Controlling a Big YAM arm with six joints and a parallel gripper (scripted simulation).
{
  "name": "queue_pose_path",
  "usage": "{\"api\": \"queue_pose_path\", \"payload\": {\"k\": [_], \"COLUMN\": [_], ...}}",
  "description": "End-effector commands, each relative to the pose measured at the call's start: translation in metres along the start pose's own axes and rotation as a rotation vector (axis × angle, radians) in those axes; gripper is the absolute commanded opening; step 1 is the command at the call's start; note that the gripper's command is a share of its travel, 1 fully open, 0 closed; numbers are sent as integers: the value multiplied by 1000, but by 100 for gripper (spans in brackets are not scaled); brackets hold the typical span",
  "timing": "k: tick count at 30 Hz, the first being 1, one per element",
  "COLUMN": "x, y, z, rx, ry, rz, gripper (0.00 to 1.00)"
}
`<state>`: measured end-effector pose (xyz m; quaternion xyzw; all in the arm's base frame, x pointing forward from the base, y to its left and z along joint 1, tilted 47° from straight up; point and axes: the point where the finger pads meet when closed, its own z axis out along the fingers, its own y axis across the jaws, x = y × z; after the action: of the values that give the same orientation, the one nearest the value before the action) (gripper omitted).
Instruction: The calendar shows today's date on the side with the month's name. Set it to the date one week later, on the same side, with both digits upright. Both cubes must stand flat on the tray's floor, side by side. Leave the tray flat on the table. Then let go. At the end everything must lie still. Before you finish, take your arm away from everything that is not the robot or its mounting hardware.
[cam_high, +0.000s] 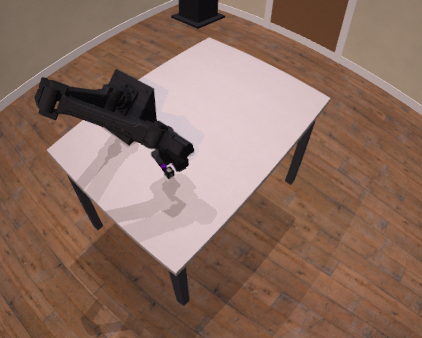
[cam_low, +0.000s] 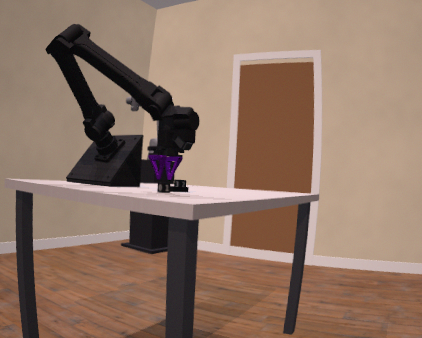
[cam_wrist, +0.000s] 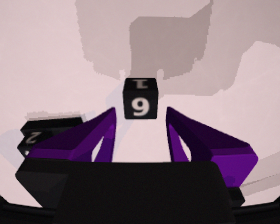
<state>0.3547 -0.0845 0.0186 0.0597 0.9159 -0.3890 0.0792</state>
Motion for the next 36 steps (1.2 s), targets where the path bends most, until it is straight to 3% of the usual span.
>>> {"api": "queue_pose_path", "payload": {"k": [1, 36], "x": [-1, -5], "y": [3, 4], "z": [-1, 0], "rx": [0, 0], "ry": [-15, -14], "rz": [-7, -8], "gripper": [44, 44]}}
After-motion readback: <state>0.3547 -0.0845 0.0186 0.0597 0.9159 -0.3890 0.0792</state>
